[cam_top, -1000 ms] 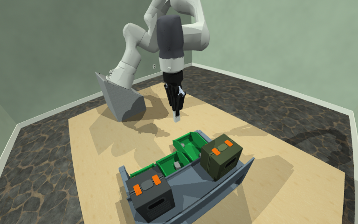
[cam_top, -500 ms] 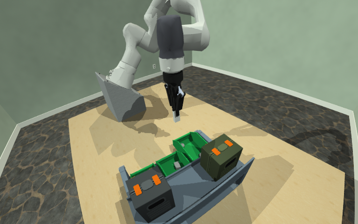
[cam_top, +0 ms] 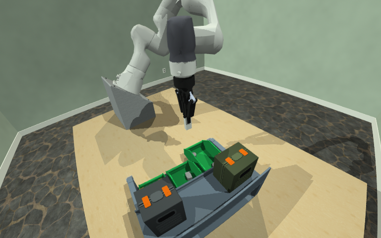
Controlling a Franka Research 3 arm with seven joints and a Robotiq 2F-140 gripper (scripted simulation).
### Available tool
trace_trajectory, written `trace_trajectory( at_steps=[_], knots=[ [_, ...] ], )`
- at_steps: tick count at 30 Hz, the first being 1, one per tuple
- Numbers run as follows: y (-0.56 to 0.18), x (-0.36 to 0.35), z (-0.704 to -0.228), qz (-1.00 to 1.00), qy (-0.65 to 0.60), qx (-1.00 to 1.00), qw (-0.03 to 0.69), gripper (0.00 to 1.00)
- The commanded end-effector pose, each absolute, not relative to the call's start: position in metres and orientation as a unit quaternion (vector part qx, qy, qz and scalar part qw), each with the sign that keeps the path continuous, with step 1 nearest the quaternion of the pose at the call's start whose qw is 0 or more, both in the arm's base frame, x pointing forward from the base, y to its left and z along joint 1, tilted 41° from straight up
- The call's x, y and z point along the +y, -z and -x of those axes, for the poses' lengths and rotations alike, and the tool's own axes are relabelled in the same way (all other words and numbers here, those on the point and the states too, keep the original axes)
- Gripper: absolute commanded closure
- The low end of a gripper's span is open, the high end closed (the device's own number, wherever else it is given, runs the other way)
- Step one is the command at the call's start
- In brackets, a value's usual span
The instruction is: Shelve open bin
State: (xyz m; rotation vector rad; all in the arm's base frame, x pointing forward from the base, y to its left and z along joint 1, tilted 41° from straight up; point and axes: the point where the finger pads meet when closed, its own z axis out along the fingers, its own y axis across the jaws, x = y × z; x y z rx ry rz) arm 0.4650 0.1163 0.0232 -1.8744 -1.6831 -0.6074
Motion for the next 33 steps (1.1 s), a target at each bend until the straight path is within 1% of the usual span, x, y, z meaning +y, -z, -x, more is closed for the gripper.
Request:
trace_trajectory(
  at_steps=[1, 12, 33],
  knots=[
    [-0.023, 0.117, -0.466, 0.698, 0.224, -0.623, 0.271, 1.00],
    [-0.013, 0.126, -0.466, 0.698, 0.224, -0.623, 0.271, 1.00],
    [0.030, 0.165, -0.464, 0.698, 0.224, -0.623, 0.271, 1.00]
  ],
)
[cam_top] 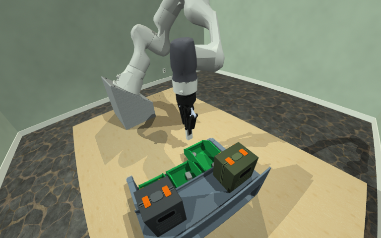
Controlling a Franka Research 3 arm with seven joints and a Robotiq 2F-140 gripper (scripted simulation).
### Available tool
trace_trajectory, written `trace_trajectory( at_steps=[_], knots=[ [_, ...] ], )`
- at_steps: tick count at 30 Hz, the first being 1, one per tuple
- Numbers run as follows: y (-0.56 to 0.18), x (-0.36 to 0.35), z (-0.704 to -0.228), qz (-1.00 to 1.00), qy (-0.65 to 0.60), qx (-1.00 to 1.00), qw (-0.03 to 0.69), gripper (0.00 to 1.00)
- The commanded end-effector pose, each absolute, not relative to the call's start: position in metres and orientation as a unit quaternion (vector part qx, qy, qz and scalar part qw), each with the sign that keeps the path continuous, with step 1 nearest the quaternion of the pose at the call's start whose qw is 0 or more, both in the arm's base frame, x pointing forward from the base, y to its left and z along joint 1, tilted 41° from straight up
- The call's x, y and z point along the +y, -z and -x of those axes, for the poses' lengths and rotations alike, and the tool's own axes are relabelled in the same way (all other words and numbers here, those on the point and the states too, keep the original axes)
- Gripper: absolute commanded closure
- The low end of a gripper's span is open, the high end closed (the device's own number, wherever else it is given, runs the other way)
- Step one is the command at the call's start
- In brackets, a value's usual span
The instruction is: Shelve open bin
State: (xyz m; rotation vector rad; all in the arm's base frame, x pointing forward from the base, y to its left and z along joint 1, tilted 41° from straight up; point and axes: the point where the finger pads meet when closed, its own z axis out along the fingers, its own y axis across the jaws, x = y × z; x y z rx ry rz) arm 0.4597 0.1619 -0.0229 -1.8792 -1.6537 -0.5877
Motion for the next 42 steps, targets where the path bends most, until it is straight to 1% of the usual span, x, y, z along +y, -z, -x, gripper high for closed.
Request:
trace_trajectory(
  at_steps=[1, 18, 42],
  knots=[
    [0.033, 0.167, -0.464, 0.698, 0.224, -0.623, 0.271, 1.00],
    [0.054, 0.186, -0.463, 0.698, 0.224, -0.623, 0.271, 1.00],
    [0.056, 0.188, -0.463, 0.698, 0.224, -0.623, 0.271, 1.00]
  ],
)
